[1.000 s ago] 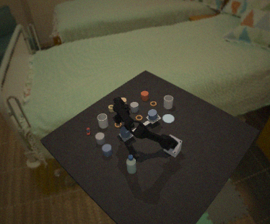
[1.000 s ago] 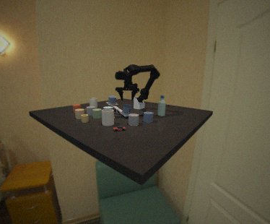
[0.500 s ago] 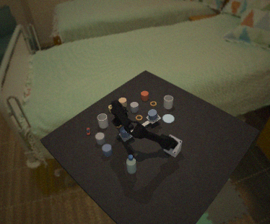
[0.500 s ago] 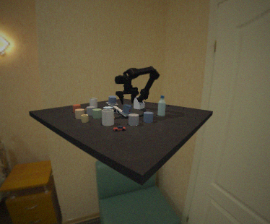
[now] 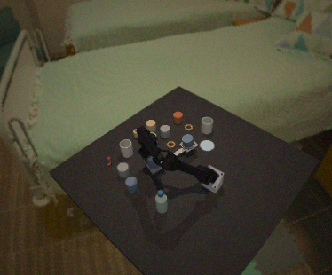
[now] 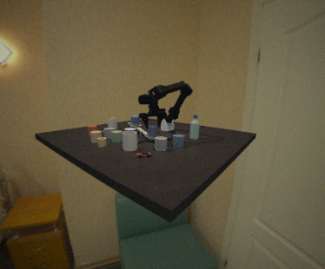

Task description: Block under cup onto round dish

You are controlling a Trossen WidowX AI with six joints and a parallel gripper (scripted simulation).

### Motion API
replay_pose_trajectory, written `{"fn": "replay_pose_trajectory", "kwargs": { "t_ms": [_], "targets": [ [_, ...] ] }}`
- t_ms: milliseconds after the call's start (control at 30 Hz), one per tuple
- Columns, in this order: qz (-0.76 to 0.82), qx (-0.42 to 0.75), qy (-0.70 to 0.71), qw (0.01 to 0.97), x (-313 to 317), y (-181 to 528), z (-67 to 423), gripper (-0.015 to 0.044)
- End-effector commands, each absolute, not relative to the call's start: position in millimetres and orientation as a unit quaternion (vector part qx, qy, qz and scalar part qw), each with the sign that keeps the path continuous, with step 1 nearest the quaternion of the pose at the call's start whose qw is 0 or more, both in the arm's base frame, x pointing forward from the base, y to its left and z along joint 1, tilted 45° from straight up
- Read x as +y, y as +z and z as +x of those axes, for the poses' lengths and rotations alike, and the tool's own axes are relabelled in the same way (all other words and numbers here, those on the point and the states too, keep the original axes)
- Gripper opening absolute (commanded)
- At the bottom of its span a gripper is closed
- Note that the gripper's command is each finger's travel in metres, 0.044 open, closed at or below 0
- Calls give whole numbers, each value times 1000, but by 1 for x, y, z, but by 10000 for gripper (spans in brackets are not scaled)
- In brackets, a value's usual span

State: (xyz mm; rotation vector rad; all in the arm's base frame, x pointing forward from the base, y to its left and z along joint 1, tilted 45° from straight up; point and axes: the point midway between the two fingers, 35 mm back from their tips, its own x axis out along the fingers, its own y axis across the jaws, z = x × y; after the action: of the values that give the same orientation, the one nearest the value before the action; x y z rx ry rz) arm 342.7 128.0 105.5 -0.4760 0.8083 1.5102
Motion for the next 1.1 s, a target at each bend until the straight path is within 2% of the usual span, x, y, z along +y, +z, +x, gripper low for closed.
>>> {"fn": "replay_pose_trajectory", "kwargs": {
  "t_ms": [0, 700, 800, 1067],
  "targets": [
    [-203, 355, 659, 631, 132, 101, 341, 440],
    [-202, 354, 660, 631, 154, 80, 336, 440],
    [-202, 354, 660, 631, 154, 80, 336, 361],
    [-202, 354, 660, 631, 154, 80, 336, 308]
  ]
}}
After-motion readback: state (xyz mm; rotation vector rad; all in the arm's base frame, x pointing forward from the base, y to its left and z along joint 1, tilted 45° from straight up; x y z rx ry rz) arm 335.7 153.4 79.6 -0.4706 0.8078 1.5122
